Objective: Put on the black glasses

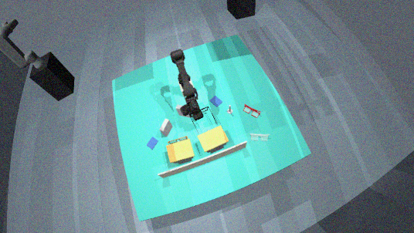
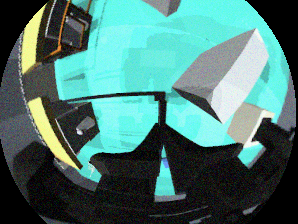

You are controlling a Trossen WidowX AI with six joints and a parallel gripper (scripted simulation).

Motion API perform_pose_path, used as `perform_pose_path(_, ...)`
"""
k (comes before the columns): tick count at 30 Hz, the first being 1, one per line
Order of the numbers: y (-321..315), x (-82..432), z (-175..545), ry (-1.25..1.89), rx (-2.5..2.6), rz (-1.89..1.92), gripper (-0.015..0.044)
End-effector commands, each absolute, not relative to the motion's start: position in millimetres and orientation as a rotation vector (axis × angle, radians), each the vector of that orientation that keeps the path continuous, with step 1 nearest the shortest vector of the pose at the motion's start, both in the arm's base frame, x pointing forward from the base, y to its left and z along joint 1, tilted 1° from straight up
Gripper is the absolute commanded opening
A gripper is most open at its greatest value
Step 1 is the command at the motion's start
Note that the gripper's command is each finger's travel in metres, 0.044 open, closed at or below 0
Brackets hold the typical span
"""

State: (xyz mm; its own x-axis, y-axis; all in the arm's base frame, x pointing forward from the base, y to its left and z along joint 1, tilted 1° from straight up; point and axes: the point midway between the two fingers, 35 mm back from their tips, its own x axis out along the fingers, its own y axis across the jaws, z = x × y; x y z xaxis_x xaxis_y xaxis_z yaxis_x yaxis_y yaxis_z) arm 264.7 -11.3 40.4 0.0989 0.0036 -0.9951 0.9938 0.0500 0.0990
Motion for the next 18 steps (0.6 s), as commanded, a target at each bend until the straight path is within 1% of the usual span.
perform_pose_path(1, -11.4, 271.7, 40.4, 1.156, 1.221, -1.101, 0.0000)
perform_pose_path(18, -10.4, 292.4, 41.6, 1.162, 1.217, -1.107, 0.0000)
